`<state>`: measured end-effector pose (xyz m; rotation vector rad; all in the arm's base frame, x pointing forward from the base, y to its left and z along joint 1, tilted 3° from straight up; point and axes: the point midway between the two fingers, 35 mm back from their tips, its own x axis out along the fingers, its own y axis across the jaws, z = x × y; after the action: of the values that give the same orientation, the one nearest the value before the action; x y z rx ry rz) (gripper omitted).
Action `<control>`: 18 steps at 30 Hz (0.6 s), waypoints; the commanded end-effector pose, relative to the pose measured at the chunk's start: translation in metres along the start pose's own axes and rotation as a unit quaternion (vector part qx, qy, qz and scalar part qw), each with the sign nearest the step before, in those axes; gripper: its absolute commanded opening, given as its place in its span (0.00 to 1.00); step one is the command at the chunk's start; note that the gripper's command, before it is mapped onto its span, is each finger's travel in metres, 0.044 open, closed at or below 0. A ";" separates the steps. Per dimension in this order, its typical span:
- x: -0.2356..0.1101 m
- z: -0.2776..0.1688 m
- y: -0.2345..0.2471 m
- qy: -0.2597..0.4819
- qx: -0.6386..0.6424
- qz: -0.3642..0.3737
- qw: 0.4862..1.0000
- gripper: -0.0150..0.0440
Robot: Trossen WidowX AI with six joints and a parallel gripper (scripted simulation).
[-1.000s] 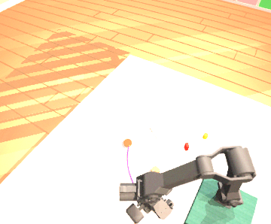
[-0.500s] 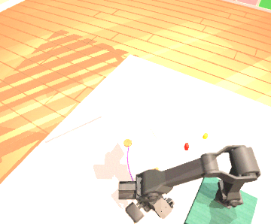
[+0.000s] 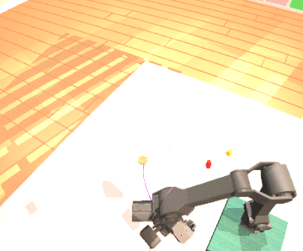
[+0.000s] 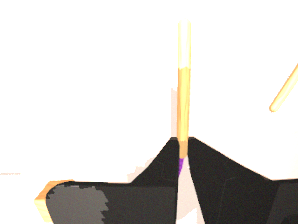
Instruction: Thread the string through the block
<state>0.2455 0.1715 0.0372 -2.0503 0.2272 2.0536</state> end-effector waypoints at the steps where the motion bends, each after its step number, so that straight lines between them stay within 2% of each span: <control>1: -0.008 -0.001 -0.001 0.003 -0.002 -0.004 1.000 0.25; 9: -0.018 0.000 0.000 0.003 -0.002 -0.004 1.000 0.25; 18: -0.014 0.000 0.000 0.001 0.000 -0.001 1.000 0.25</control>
<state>0.2450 0.1705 0.0509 -2.0516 0.2254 2.0509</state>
